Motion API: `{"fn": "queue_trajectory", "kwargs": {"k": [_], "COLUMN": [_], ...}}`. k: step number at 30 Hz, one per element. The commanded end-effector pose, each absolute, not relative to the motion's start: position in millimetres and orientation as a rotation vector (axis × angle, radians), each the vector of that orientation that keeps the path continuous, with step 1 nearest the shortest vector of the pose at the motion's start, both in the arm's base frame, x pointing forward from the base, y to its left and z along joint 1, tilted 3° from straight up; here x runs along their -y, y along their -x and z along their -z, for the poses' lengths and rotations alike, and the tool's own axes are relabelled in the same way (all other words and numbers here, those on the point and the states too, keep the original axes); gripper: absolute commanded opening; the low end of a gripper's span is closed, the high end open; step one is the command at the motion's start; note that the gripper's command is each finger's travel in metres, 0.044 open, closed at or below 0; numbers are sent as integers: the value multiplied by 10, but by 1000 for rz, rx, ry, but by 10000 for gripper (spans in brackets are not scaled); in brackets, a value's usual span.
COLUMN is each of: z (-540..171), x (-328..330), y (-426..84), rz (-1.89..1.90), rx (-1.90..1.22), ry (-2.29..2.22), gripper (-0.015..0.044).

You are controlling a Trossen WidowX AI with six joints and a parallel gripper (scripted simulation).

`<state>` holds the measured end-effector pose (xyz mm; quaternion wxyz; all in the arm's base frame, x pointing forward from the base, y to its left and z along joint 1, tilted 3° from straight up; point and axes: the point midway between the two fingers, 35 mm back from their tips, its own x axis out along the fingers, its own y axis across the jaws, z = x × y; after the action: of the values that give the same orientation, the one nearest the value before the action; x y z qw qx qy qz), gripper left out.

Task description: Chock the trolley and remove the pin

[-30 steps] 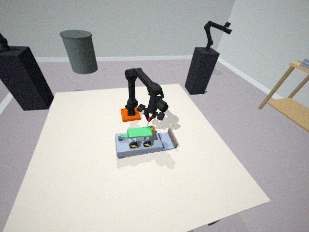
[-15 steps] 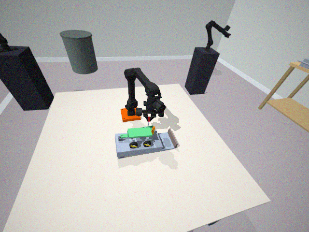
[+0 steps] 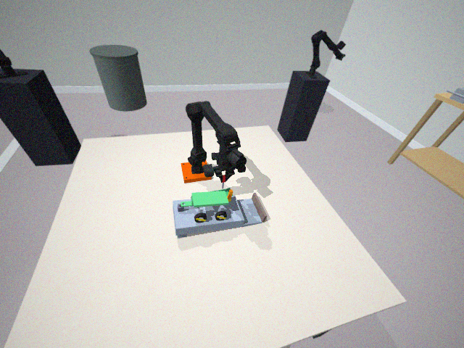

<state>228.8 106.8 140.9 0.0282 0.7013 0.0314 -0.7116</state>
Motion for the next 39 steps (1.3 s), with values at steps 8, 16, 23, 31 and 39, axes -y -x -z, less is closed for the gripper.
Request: {"fn": "queue_trajectory", "kwargs": {"k": [8,16,23,31,39], "z": [-1223,-1109,-891,-657,-586], "x": [-1059,-1085,-1182,-1311,-1346], "y": [-2108,-2111,-2107,-2076,-2058], "rz": [2199,2259,2294,2296,2296], "rx": [-129,-240,-324,-329,-329], "ry": [-2145,-2176,-2202,-2203,-2203], "gripper": [0,0,0,0,53]}}
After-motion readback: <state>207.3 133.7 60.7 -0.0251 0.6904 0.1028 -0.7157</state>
